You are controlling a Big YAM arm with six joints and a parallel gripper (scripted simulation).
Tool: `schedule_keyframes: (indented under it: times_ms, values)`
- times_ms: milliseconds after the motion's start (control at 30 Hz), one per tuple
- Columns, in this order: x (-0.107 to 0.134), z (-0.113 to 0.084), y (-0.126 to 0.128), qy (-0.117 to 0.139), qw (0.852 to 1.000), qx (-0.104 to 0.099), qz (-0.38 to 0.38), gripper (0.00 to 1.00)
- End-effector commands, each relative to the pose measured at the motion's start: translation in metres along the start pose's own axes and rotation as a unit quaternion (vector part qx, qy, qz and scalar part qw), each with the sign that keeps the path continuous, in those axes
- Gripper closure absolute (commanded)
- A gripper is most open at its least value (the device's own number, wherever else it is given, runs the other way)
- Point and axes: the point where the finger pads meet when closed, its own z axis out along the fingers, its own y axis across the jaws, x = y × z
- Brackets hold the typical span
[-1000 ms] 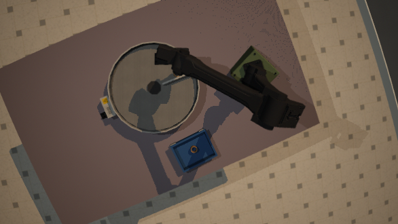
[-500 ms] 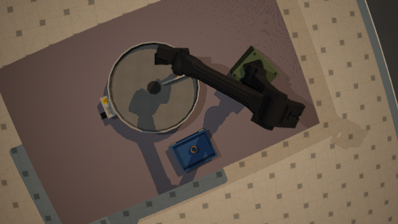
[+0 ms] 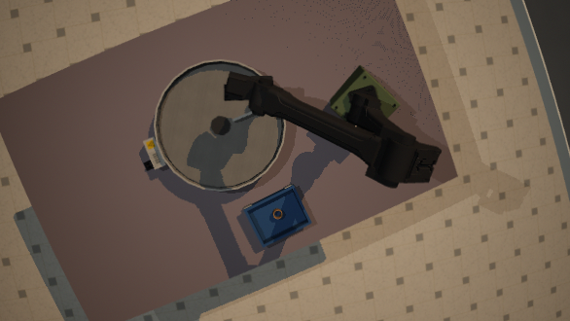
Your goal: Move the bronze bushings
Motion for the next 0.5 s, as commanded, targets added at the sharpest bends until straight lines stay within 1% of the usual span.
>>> schedule_keyframes:
  times_ms: [0,33,233,467]
  values:
    - [-0.014,-0.015,0.009,-0.025,1.0,0.008,0.002,1.0]
    - [-0.004,-0.01,0.013,-0.017,1.0,0.006,0.005,1.0]
    - [0.007,-0.009,0.044,-0.015,1.0,0.005,0.006,1.0]
    - [0.023,-0.008,0.089,-0.011,1.0,0.005,0.007,1.0]
